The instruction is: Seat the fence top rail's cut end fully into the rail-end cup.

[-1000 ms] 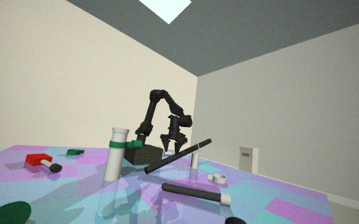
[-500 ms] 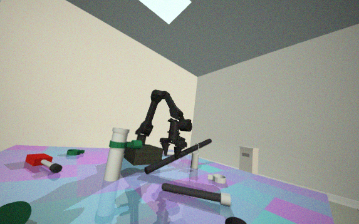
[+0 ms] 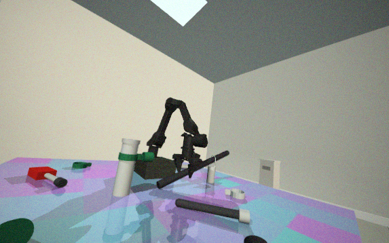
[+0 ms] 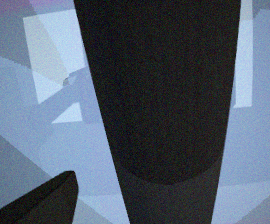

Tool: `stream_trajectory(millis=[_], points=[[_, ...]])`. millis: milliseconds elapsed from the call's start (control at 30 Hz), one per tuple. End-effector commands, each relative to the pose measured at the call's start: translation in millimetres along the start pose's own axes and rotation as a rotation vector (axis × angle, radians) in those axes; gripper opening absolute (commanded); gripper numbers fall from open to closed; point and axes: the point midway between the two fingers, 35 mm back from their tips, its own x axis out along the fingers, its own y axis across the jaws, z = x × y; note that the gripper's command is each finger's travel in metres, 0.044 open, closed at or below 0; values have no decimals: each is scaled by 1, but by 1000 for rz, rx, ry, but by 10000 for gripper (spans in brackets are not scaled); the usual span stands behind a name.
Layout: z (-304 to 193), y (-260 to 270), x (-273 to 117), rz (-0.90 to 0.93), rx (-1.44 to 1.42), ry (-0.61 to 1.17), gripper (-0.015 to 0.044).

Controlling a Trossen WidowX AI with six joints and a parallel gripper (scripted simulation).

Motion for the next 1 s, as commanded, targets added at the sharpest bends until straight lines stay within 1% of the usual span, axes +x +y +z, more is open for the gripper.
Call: stream_trajectory(millis=[0,333,667,967], points=[[-1,0,6,-1,3,5,440],[-1,2,19,-1,3,5,440],[-1,2,19,-1,3,5,177],[-1,2,19,-1,3,5,117]])
